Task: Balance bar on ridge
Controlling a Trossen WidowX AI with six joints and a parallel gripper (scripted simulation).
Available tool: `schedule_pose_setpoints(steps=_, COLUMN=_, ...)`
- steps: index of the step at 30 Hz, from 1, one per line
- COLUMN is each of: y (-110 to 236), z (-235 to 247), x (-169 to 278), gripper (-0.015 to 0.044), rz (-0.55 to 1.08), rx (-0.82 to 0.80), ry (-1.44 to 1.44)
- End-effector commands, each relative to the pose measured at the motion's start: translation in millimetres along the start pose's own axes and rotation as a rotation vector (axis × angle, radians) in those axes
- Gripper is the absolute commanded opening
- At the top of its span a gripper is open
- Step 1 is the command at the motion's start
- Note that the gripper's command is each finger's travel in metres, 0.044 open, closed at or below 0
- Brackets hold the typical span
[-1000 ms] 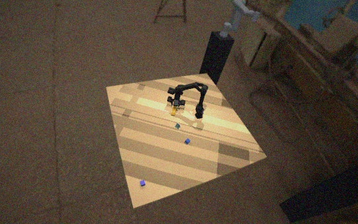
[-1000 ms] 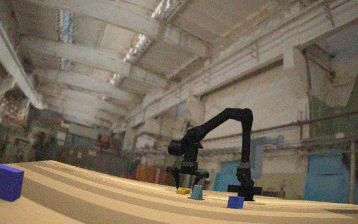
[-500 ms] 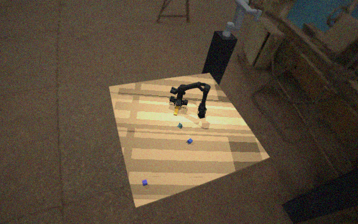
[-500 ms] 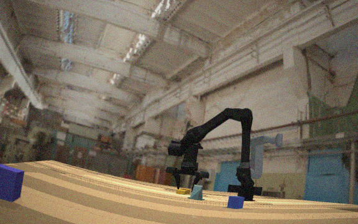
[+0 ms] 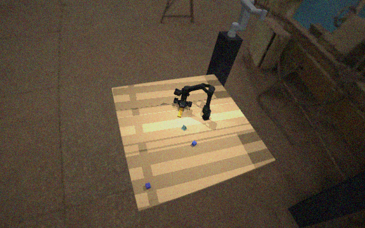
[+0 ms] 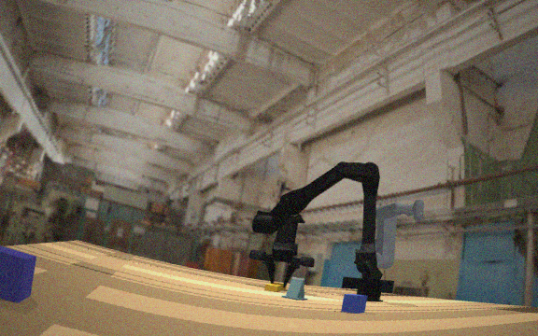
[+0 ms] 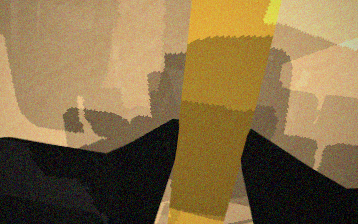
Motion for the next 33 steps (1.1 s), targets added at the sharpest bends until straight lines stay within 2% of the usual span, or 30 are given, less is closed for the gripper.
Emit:
schedule_pose_setpoints(steps=1, y=7.5, z=-1.3, x=0.3, gripper=0.0000, rz=0.001, rx=0.003, ry=0.000)
schedule_pose_setpoints(steps=33, y=88.9, z=-1.7, x=0.2, gripper=0.0000, rz=0.003, rx=0.001, ry=0.004)
Point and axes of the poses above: the point midway between the two fingers, 35 mm back from their tips, its own y axis back along the fingers, its own z axis across the jaws, x = y × z, the point moved 8 cm from there along y, back along the fingers, and after that the axes turned 3 degrees about y, right-handed, at the moved point
